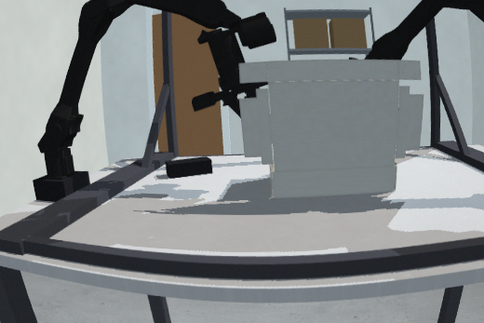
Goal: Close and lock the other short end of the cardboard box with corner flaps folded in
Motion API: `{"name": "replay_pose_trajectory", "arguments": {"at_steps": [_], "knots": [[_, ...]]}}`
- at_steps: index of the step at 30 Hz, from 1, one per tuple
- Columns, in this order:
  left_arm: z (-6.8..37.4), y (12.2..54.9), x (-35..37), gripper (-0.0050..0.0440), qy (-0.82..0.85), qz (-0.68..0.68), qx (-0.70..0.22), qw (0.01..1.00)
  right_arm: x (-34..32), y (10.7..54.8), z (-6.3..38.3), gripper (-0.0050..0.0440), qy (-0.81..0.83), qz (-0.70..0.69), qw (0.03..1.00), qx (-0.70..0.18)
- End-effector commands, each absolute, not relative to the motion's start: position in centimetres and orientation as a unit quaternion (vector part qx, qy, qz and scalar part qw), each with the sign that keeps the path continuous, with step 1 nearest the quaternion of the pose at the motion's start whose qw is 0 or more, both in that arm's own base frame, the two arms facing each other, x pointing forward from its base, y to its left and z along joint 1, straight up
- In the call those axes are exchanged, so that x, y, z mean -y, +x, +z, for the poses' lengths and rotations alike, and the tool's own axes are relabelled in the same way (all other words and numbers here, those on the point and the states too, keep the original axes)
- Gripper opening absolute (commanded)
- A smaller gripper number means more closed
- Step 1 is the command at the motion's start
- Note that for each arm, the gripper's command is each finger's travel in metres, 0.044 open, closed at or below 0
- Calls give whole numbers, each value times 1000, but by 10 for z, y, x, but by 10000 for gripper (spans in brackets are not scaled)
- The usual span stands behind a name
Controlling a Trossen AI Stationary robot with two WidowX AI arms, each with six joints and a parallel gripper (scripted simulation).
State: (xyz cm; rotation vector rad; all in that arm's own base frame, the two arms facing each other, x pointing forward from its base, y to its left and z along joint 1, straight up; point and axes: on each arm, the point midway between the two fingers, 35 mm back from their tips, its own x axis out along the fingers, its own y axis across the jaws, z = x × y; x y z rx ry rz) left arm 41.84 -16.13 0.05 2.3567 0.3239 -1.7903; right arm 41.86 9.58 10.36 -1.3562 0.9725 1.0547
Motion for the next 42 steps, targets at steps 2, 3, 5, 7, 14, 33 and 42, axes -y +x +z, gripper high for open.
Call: {"name": "replay_pose_trajectory", "arguments": {"at_steps": [2,3,5,7,14,33,42], "knots": [[8,422,164,0,794,-592,-103,89,-97,420,112,0,-574,441,559,-403],[8,422,164,0,794,-592,-103,89,-97,420,112,0,-574,441,559,-403],[8,422,164,0,794,-592,-103,89,-97,420,112,0,-574,441,559,-403],[8,422,164,0,794,-592,-103,89,-96,421,106,0,-574,441,559,-404],[8,422,164,0,794,-592,-103,89,-96,421,94,0,-574,441,559,-404],[8,422,164,0,794,-592,-103,89,-96,421,94,0,-574,441,559,-403],[8,422,164,0,794,-592,-103,89,-95,421,94,0,-574,442,559,-403]]}}
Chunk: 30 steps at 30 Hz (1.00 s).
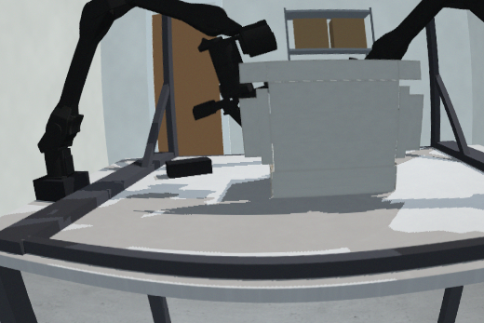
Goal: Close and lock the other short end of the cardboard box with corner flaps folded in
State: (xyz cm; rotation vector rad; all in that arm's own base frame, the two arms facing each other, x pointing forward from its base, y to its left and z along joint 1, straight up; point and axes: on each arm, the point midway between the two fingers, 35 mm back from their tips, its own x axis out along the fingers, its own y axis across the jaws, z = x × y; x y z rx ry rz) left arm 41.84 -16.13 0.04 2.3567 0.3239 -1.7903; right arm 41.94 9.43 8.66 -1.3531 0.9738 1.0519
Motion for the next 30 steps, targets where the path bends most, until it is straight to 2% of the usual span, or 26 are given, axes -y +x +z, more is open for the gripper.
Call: {"name": "replay_pose_trajectory", "arguments": {"at_steps": [1,30], "knots": [[8,422,164,0,794,-592,-103,89,-95,421,94,0,-574,442,559,-403],[8,422,164,0,794,-592,-103,89,-97,457,95,0,-575,441,559,-403]]}}
